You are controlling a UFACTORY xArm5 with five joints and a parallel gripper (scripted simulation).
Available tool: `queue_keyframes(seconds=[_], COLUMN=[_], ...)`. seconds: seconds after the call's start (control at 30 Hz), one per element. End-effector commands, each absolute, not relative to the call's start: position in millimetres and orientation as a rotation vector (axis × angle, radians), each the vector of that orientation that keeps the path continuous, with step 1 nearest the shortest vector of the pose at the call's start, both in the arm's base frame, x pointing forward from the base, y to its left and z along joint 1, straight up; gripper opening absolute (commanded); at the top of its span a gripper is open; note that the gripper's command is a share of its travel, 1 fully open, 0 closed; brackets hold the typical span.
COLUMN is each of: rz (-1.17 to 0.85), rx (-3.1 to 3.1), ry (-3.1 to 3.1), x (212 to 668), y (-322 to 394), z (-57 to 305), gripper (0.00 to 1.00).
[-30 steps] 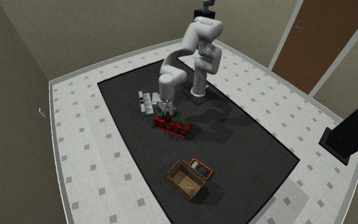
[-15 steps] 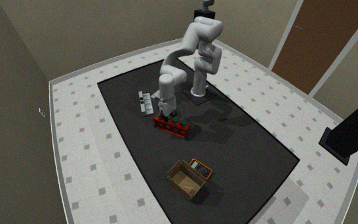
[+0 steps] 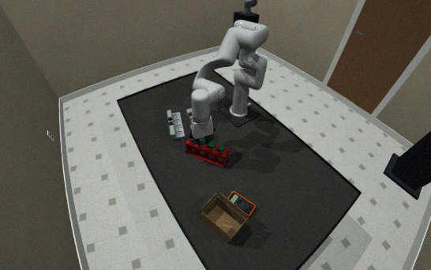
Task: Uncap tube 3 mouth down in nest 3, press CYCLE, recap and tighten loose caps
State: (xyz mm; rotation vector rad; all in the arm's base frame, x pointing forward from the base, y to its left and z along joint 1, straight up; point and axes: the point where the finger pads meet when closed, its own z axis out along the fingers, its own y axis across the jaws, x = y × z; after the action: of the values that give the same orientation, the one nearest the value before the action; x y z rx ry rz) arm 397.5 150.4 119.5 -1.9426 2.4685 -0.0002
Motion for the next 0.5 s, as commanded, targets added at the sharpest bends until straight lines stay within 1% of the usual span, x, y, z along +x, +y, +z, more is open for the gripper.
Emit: queue_keyframes(seconds=[0.0,0.47], rz=[-0.002,-0.002], rx=[-1.927,-1.988], ry=[2.476,2.427], x=[398.7,398.7], y=[150.8,150.9], z=[121.0,121.0], gripper=[0.0,0.0])
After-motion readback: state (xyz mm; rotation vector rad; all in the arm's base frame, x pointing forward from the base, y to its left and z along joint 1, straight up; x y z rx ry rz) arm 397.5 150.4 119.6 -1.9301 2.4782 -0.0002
